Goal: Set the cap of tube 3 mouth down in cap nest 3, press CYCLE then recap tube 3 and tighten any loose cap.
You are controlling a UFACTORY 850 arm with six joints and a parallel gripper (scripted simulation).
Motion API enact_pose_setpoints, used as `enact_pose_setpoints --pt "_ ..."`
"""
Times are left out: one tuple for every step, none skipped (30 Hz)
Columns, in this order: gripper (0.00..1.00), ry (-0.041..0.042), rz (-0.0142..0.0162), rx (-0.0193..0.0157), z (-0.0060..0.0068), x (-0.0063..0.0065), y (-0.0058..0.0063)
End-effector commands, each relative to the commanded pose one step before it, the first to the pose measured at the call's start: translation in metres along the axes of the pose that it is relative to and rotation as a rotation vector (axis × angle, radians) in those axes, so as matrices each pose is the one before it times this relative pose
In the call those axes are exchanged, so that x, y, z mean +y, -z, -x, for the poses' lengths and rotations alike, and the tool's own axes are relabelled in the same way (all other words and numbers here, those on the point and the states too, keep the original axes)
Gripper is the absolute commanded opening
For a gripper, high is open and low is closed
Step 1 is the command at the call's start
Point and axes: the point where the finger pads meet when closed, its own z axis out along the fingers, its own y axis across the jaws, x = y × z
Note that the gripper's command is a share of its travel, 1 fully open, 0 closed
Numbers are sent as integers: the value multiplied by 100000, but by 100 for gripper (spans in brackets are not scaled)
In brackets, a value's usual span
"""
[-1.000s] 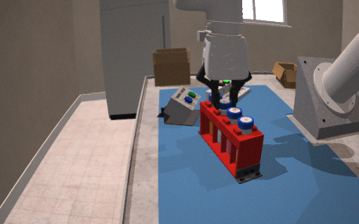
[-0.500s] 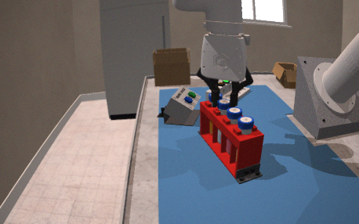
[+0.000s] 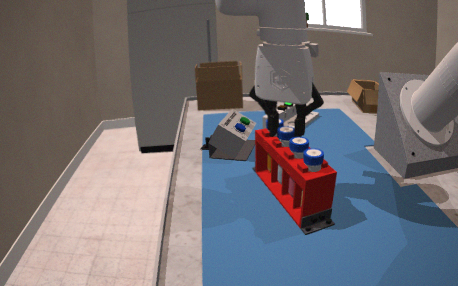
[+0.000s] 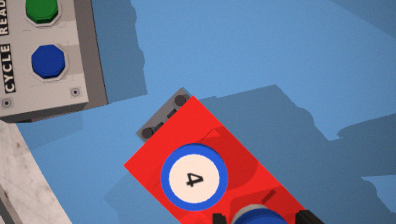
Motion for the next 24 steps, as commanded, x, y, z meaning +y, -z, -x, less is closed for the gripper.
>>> enact_pose_setpoints --pt "46 7734 -136 -37 24 -62 110" --pt "46 8333 1 1 1 -1 4" --pt "46 8334 -3 -2 -2 3 -5" --pt "46 8333 1 1 1 -2 2" --pt "46 0 -1 0 0 1 -1" --pt "46 7914 11 7 1 -1 2" --pt "46 420 -11 -7 0 1 -1" --pt "46 8333 1 0 1 -1 2" --pt "46 0 -1 0 0 1 -2" --pt "46 8333 1 0 0 -1 2" --pt "46 0 -1 0 0 1 -2" --pt "46 8333 1 0 0 -1 2" --pt "46 0 -1 0 0 1 -2" --pt "46 8333 1 0 0 -1 2" --pt "46 0 -1 0 0 1 -2" --pt "46 8333 1 0 0 -1 2" --pt "46 0 0 0 0 0 0" --pt "46 0 0 0 0 0 0" --pt "46 8334 -1 0 0 1 -1" --pt "46 8333 1 0 0 -2 2" --pt "46 0 -1 0 0 1 -1" --pt "46 8333 1 0 -1 -2 2" --pt "46 0 -1 0 0 1 -1" --pt "46 8333 1 0 0 -1 1"
